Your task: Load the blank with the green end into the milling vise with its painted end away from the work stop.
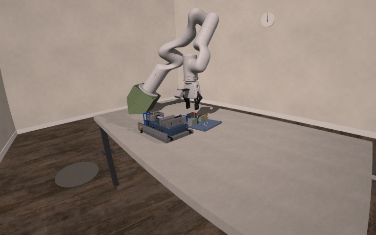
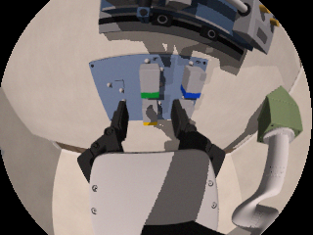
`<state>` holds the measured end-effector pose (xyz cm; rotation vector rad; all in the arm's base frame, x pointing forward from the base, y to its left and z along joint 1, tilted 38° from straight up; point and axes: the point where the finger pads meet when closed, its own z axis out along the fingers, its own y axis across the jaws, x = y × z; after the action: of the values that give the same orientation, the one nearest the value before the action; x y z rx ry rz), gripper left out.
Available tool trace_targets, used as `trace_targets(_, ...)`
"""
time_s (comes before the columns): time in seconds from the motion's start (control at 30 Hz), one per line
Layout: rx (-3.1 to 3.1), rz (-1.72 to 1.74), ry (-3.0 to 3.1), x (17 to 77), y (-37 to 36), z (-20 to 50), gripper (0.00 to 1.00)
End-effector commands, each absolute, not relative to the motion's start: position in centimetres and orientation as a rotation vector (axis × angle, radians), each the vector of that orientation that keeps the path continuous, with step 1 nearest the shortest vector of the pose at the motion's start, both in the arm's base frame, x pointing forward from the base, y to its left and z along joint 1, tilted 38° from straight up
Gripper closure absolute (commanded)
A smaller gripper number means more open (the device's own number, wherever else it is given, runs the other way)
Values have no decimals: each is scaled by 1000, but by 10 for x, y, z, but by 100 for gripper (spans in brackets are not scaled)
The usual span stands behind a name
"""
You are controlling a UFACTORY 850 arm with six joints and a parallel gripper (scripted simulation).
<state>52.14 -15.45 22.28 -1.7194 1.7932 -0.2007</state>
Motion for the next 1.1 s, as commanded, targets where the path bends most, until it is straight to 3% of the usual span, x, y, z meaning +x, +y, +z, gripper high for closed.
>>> trace_targets(0.0, -1719, -203, 1793, 521, -155, 224, 31)
trace_targets(1.07, -1719, -203, 1793, 517, -156, 229, 31)
